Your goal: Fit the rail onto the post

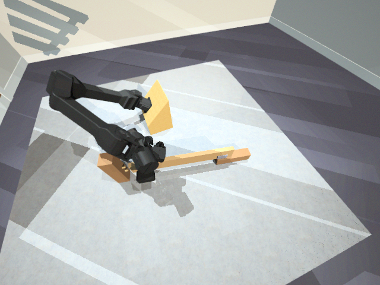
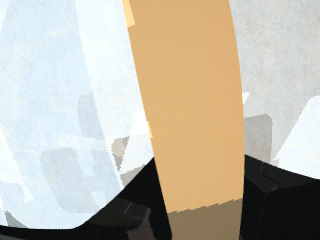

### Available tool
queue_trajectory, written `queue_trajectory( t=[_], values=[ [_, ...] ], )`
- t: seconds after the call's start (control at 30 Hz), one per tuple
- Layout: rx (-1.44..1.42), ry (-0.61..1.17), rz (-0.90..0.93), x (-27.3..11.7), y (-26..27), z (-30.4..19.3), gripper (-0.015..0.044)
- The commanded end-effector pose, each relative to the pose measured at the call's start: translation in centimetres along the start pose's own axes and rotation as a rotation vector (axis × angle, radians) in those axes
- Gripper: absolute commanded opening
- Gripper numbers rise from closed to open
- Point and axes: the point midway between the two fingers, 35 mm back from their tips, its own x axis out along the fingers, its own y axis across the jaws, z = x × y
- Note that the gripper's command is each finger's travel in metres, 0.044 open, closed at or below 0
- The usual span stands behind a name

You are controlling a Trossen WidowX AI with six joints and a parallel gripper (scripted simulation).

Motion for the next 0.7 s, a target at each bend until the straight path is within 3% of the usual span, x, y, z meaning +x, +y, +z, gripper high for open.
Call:
queue_trajectory(
  t=[0.0,0.67],
  values=[
    [-0.005,0.002,0.000,-0.06,0.03,-0.19,0.0000],
    [-0.005,0.002,0.000,0.07,0.04,-0.80,0.0000]
  ],
)
